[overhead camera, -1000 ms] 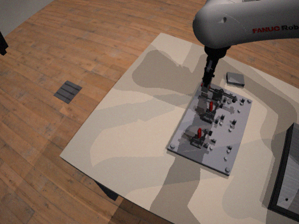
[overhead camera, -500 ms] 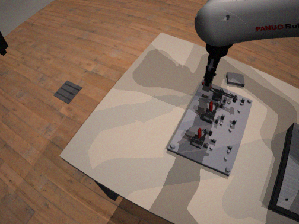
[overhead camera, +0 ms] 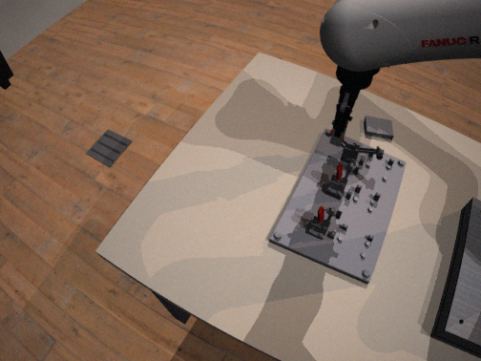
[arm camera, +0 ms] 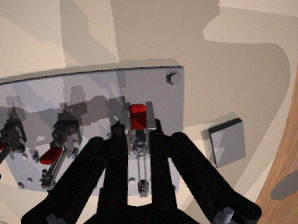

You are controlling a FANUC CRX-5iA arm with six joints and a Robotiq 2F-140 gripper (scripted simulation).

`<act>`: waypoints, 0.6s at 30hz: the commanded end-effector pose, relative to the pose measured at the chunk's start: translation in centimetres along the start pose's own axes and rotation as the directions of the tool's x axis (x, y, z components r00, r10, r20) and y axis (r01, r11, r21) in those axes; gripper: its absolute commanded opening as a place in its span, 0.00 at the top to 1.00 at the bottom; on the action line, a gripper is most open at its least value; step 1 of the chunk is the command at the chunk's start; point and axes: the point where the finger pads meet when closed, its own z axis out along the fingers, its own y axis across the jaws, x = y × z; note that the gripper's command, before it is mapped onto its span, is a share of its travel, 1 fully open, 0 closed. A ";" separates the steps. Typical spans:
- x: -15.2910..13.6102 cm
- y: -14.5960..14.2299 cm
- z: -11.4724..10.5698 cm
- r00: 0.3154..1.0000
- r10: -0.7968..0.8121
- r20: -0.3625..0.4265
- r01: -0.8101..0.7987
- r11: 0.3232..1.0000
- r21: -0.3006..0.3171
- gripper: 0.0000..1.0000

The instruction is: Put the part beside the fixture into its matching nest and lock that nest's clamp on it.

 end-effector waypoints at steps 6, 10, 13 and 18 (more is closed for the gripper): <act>-0.7 0.0 -0.5 1.000 0.000 0.001 0.000 1.000 0.000 1.00; -1.2 0.0 -0.7 1.000 0.000 0.001 0.000 1.000 0.000 1.00; -1.5 0.0 -0.9 1.000 0.000 0.001 0.000 1.000 0.000 1.00; -1.8 0.0 -1.0 1.000 0.000 0.001 0.000 1.000 0.000 1.00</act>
